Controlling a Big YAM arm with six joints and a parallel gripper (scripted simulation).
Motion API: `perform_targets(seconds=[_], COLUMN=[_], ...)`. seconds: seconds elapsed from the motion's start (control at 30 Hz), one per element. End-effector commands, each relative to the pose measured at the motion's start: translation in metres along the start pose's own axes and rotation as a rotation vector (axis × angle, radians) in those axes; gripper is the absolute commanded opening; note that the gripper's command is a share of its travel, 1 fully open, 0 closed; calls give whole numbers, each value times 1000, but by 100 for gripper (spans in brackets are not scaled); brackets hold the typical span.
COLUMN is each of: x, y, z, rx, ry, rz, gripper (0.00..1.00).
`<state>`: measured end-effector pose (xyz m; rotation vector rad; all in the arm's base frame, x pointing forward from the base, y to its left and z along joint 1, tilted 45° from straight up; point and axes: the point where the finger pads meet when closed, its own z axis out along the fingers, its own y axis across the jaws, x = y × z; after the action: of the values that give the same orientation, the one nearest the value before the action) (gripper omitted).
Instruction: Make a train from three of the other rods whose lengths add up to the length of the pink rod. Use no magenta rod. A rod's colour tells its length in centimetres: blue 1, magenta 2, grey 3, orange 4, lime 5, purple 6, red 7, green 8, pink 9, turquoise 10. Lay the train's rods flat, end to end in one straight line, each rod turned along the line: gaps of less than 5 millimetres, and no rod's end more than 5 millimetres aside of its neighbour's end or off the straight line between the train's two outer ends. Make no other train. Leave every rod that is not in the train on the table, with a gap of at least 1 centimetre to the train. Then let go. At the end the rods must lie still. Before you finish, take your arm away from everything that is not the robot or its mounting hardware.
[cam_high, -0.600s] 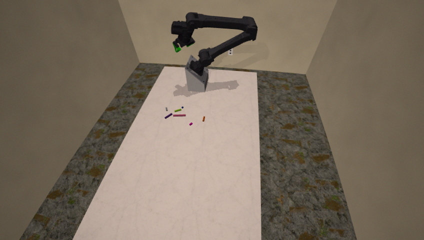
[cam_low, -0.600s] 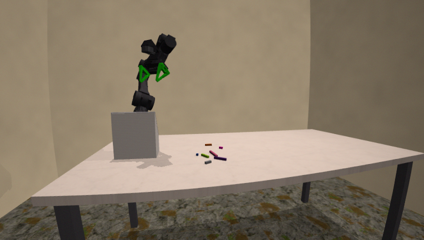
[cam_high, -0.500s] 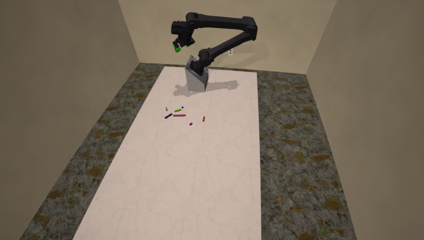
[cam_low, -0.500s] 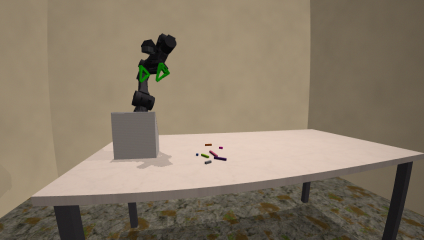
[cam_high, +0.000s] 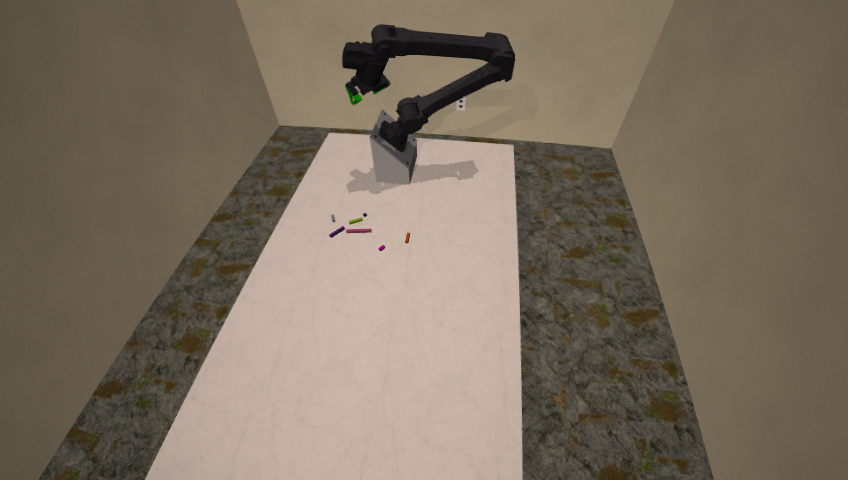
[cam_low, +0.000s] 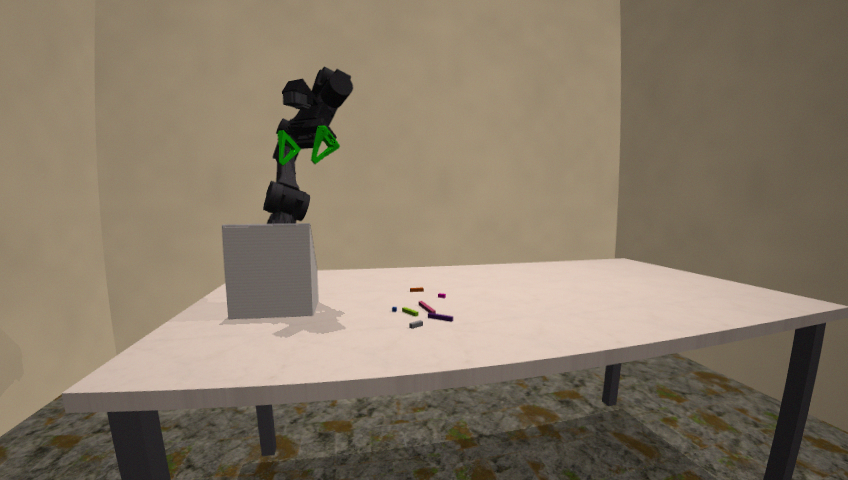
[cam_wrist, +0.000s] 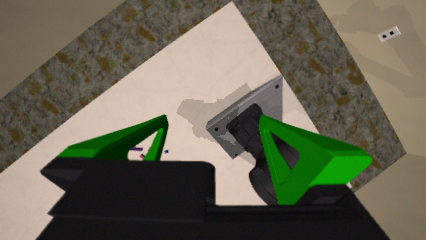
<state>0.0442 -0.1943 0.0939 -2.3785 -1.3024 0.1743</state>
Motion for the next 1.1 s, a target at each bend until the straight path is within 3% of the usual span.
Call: perform_targets(seconds=[0.0, 0.17, 0.4, 0.43, 0.83, 0.87, 1.07], x=[-9, -7, 0, 6, 5, 13, 11], y=[11, 44, 65, 80, 76, 94, 93], z=[-13, -18, -11, -6, -8, -1, 0], rx=[-36, -87, -111, -126, -126, -143, -146], ry=[-26, -21, 3, 14, 19, 29, 33], rz=[-10, -146, -267, -351, -342, -440, -429], gripper=[100, 100, 100, 100, 100, 100, 100])
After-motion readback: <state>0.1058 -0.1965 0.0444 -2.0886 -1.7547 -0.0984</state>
